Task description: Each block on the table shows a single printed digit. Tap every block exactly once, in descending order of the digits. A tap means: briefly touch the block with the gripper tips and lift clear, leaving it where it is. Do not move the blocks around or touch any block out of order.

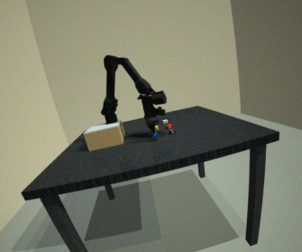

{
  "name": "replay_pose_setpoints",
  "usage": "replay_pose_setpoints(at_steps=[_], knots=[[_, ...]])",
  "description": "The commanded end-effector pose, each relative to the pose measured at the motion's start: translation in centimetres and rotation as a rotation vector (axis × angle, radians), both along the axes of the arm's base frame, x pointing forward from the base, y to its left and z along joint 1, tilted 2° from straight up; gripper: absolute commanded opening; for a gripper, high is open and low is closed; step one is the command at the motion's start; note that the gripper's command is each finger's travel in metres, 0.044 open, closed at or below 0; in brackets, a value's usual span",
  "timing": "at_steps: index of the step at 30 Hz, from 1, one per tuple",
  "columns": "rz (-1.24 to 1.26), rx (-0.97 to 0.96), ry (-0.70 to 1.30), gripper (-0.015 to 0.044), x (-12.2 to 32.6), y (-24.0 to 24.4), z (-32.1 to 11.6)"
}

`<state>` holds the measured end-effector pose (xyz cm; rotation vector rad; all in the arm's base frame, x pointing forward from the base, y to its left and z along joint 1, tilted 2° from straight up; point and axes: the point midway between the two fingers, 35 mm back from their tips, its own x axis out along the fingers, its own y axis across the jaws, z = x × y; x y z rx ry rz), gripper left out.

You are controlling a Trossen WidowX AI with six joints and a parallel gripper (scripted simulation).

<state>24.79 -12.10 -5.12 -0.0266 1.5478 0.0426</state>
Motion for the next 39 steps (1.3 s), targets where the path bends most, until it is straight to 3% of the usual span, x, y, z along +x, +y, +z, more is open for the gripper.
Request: replay_pose_setpoints(at_steps=[1,14,19,24,32,39], knots=[[-0.001,0.004,0.008,0.0020,-0.2,0.1,-0.6],[-0.001,0.004,0.008,0.0020,-0.1,0.0,2.8],[-0.001,0.003,0.008,0.0020,-0.2,-0.1,10.2],[-0.001,0.003,0.007,0.0020,0.0,0.0,10.6],[0.000,0.010,-0.001,0.0020,10.3,7.7,11.1],[0.000,0.011,-0.002,0.0020,11.2,8.7,9.8]])
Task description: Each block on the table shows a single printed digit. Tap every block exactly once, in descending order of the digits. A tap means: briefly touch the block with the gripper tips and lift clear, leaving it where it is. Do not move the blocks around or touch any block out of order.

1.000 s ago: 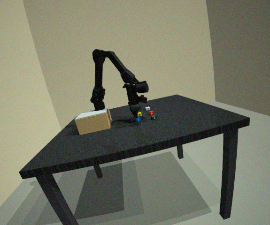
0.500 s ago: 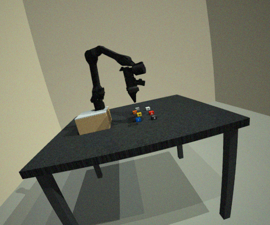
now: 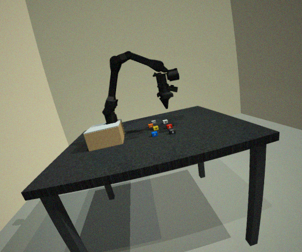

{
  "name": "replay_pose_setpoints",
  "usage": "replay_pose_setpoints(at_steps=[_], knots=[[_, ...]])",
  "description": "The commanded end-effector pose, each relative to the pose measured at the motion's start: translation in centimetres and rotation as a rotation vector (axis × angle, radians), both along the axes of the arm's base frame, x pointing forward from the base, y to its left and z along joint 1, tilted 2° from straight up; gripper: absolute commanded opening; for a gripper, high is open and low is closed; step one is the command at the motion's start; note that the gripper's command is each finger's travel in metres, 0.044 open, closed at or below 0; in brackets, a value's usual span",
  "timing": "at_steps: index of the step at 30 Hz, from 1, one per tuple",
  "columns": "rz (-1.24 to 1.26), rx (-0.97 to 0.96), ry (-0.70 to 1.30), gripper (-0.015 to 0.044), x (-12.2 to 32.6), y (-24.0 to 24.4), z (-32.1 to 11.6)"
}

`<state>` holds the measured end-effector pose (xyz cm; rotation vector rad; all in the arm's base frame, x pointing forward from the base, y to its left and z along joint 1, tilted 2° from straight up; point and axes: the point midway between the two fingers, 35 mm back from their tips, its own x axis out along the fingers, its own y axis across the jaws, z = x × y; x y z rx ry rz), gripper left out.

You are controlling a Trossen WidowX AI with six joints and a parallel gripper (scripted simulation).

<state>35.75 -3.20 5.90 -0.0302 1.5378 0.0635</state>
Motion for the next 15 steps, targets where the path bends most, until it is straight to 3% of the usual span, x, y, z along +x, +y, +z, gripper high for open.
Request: replay_pose_setpoints(at_steps=[1,4,15], knots=[[-0.016,0.000,0.007,0.0020,0.4,-0.2,-2.9],[-0.016,0.001,0.008,0.0020,0.3,0.0,-7.7],[-0.016,0.001,0.008,0.0020,0.3,0.0,-8.3]])
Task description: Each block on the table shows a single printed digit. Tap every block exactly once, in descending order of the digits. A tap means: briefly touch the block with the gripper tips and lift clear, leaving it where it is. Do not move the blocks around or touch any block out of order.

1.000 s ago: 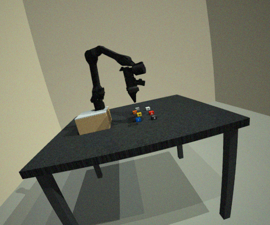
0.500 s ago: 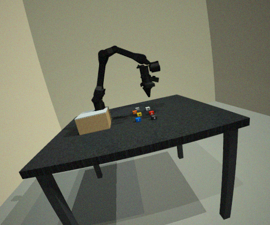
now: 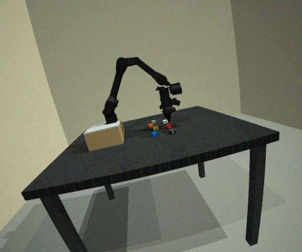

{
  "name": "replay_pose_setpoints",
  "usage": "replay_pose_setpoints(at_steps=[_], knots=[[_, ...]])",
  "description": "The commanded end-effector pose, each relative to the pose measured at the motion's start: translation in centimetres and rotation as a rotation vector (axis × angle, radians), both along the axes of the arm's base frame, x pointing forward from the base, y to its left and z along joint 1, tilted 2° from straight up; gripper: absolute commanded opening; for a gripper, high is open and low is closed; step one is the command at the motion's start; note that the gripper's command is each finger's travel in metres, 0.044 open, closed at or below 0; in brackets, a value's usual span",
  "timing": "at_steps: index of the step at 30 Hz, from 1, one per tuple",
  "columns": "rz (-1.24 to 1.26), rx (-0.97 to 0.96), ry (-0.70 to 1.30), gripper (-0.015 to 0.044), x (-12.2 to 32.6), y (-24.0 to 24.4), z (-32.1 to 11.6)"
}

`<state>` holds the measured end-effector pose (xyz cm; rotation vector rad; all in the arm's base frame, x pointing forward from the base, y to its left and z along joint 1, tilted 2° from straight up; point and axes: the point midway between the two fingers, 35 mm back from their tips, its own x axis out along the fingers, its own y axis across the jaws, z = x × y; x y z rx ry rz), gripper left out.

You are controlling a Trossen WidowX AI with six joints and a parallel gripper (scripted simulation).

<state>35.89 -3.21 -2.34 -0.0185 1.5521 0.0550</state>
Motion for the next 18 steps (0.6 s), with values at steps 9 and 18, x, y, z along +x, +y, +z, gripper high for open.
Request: replay_pose_setpoints(at_steps=[9,18], knots=[[-0.003,-0.001,-0.006,0.0020,0.2,0.0,-1.5],[-0.003,-0.001,-0.006,0.0020,0.2,0.1,-2.8]])
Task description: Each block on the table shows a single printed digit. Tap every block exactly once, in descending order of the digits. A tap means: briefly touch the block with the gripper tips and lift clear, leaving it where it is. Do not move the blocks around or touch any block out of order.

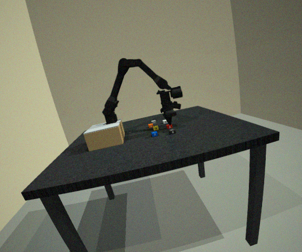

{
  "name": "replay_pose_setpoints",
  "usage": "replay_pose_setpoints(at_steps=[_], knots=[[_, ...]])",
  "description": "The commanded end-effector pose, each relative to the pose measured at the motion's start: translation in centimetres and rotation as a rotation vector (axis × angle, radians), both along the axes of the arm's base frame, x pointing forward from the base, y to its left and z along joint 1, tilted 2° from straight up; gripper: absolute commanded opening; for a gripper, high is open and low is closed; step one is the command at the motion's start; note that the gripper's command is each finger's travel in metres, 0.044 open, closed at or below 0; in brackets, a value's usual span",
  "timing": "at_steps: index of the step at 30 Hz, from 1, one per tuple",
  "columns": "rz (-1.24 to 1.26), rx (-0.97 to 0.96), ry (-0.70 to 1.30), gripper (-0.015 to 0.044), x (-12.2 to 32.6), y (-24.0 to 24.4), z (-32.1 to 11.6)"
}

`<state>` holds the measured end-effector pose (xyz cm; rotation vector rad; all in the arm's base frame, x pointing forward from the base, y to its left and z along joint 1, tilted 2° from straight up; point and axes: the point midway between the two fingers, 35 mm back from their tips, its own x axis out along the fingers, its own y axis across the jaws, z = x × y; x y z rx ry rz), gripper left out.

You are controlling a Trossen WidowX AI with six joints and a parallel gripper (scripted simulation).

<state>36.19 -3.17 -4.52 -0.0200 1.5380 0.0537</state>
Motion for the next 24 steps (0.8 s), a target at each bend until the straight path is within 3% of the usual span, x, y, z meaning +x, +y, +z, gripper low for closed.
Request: replay_pose_setpoints(at_steps=[1,15,20,24], knots=[[-0.003,0.000,0.008,0.0020,-0.1,0.0,-0.6],[-0.003,0.000,0.008,0.0020,-0.2,-0.1,2.7],[-0.003,0.000,0.007,0.0020,-0.3,-0.2,10.2],[-0.003,0.000,0.007,0.0020,-0.3,-0.2,10.5]])
